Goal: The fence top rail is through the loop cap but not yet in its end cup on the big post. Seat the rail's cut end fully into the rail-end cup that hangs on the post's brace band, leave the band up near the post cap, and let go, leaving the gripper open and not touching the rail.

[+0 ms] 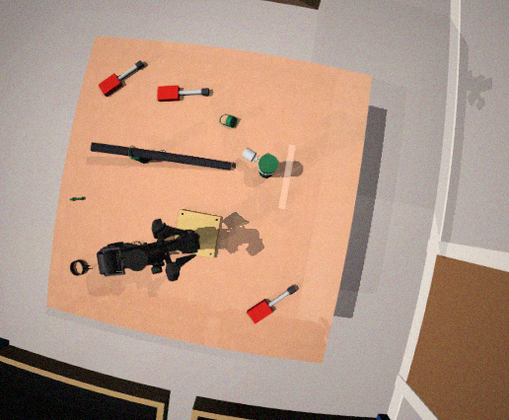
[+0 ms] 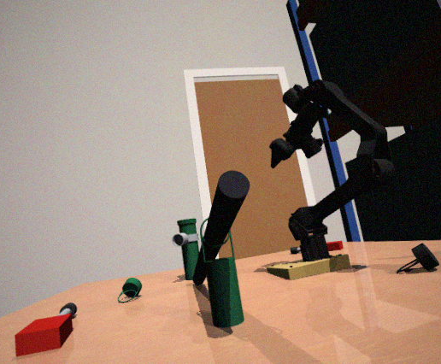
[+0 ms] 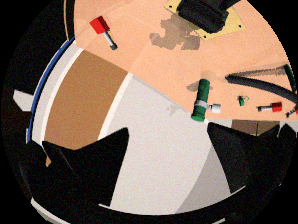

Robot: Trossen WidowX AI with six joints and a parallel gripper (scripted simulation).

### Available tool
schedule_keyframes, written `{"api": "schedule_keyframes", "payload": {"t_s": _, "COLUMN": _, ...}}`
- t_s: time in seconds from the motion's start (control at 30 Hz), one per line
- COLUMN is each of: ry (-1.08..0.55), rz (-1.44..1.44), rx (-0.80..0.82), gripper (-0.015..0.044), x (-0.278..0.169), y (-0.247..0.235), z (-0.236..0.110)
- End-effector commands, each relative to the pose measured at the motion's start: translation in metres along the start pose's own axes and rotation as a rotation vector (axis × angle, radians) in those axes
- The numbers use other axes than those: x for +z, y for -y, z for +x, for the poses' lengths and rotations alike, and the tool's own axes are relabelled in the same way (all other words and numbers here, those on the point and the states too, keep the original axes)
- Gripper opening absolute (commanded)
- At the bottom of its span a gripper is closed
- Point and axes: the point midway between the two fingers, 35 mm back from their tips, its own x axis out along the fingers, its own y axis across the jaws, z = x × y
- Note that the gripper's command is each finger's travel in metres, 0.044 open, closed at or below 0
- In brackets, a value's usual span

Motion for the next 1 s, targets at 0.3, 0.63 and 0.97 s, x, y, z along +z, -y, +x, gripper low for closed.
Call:
{"api": "schedule_keyframes", "payload": {"t_s": 0.3, "ry": -0.136, "rz": -0.977, "rx": -0.327, "gripper": 0.0440, "x": -0.055, "y": 0.003, "z": 0.062}}
{"api": "schedule_keyframes", "payload": {"t_s": 0.63, "ry": -0.528, "rz": -1.954, "rx": -0.534, "gripper": 0.0440, "x": -0.103, "y": 0.078, "z": 0.110}}
{"api": "schedule_keyframes", "payload": {"t_s": 0.97, "ry": -0.980, "rz": -2.616, "rx": -0.545, "gripper": 0.0440, "x": -0.117, "y": 0.169, "z": 0.118}}
